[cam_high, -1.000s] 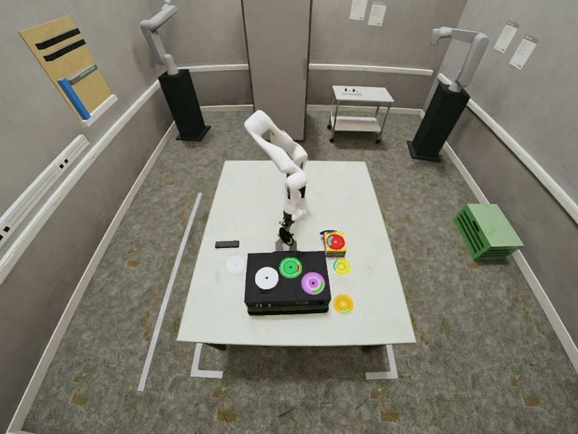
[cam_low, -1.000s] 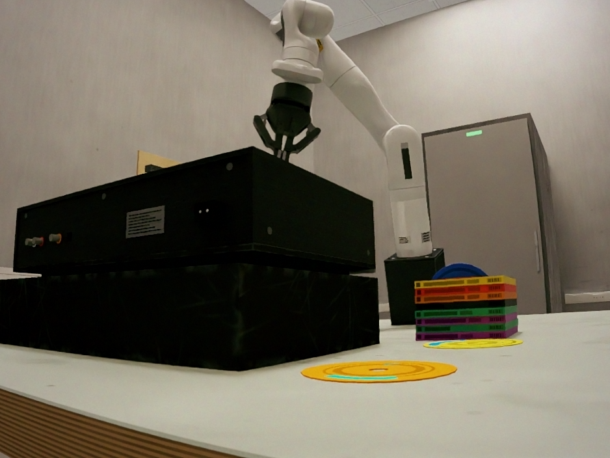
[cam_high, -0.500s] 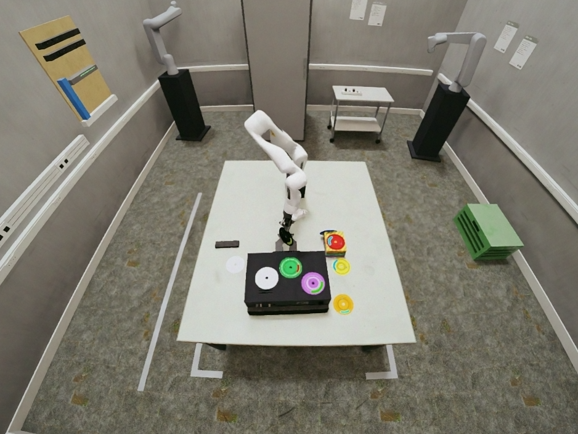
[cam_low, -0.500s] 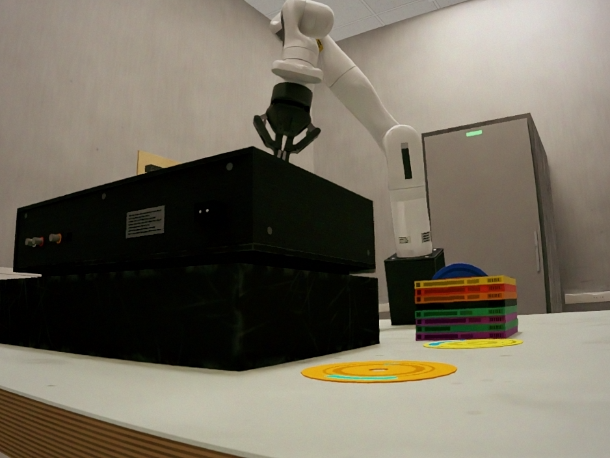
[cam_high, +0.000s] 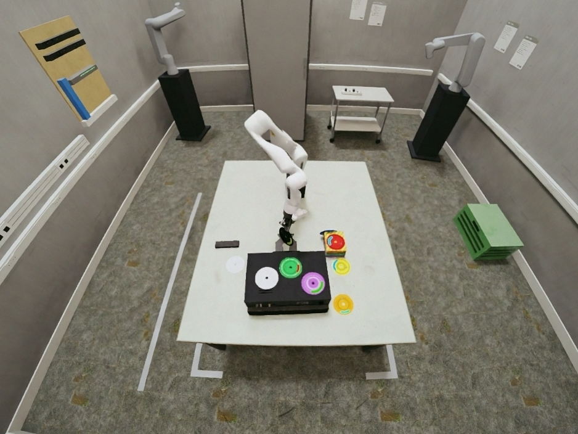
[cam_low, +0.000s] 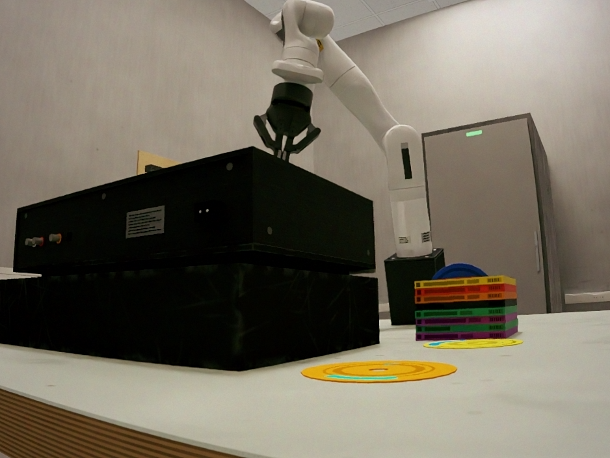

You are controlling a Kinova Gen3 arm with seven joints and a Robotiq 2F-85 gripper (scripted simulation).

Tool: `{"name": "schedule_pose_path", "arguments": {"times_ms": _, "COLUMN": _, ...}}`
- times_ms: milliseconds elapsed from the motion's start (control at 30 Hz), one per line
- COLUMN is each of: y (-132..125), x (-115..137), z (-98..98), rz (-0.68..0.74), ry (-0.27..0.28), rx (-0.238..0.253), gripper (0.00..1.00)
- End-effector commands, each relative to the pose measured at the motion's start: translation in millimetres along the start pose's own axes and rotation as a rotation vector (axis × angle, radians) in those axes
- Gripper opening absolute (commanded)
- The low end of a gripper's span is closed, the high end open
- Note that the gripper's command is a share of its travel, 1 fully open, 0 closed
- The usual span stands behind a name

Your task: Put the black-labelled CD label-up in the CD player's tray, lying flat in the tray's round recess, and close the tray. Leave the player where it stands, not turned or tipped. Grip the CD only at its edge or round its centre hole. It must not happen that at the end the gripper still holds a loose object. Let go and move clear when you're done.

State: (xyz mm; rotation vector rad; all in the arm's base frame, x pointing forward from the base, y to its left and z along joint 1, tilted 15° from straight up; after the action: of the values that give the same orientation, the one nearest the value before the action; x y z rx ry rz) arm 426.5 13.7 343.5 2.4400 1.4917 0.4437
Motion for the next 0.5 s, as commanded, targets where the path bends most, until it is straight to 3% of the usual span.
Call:
{"name": "schedule_pose_path", "arguments": {"times_ms": 0, "y": -0.2, "x": 0.3, "z": -0.5, "rz": -0.001, "ry": 0.000, "rx": -0.003, "gripper": 0.11}}
{"name": "schedule_pose_path", "arguments": {"times_ms": 467, "y": -3.1, "x": 0.9, "z": -0.5, "rz": -0.001, "ry": -0.004, "rx": -0.015, "gripper": 0.11}}
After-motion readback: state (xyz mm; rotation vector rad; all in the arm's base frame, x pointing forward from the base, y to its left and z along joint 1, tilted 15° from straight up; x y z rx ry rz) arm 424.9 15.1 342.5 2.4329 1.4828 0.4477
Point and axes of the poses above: the point where the finger pads meet when closed, its own z axis out along the fingers, its own y axis across the jaws, x = y × z, the point moved 10 cm from there along -z, back along the fingers, and after that the axes turned 13 degrees about -z, right-handed, at the moved point
